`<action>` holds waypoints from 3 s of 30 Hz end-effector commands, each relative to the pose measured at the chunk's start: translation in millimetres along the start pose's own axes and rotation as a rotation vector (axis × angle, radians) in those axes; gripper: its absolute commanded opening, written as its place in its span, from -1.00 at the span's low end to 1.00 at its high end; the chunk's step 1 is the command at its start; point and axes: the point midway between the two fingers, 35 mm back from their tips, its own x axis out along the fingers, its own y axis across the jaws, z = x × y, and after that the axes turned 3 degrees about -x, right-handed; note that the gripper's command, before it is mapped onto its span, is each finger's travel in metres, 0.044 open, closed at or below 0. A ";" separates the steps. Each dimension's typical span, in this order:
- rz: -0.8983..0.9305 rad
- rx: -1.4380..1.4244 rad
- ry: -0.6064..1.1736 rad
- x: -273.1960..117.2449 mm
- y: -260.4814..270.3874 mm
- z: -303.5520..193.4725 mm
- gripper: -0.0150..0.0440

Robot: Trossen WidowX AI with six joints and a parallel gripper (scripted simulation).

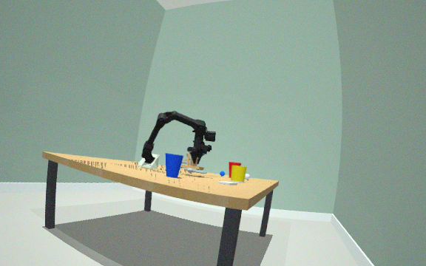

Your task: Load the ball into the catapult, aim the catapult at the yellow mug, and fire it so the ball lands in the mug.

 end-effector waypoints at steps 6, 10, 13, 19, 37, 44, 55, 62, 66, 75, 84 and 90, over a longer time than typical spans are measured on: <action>0.004 0.005 0.010 8.7 -1.2 -0.5 -0.49; 0.003 0.005 0.010 15.3 -1.2 -0.4 -0.49; 0.003 0.005 0.010 20.2 -1.2 -0.4 -0.49; 0.002 0.004 0.010 30.0 -1.3 -0.6 -0.49; 0.004 0.012 0.016 43.2 -2.4 -1.6 -0.40; 0.004 0.012 0.016 43.2 -2.4 -1.6 0.22; 0.010 0.010 0.013 -6.5 -0.6 3.5 1.00; 0.009 0.007 -0.002 -37.1 -0.6 4.1 1.00; 0.010 0.003 -0.005 -39.6 -0.4 4.2 1.00; 0.020 -0.058 -0.062 -81.5 0.8 2.5 0.91; 0.015 -0.021 -0.023 -28.5 -97.2 -46.1 0.53; -0.004 0.010 0.010 11.2 -142.5 -102.9 0.53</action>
